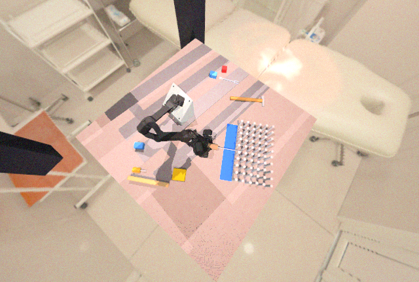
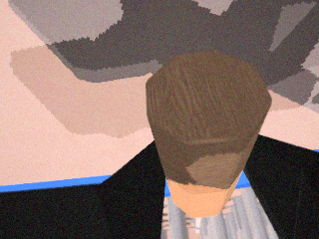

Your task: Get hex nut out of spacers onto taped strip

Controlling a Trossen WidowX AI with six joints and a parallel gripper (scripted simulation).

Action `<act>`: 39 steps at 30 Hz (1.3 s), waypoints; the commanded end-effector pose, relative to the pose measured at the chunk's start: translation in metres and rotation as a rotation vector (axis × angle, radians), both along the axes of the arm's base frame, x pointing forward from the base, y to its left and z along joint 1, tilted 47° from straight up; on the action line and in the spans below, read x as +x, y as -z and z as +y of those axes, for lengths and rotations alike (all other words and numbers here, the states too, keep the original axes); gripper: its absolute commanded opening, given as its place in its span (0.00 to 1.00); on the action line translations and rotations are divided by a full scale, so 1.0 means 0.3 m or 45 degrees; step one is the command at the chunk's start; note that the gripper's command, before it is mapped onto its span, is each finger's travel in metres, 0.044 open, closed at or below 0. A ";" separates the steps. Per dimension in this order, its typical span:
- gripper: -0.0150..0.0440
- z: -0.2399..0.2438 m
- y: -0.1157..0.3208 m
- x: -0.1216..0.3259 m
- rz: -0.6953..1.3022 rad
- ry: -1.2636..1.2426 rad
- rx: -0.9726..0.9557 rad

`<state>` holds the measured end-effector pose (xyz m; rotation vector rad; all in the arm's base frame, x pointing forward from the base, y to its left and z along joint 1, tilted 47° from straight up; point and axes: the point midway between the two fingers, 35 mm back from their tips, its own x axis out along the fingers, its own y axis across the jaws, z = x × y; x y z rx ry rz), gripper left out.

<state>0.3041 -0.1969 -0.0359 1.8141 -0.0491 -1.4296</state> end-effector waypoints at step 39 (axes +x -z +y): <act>0.25 0.021 0.033 0.100 -0.015 -0.002 -0.002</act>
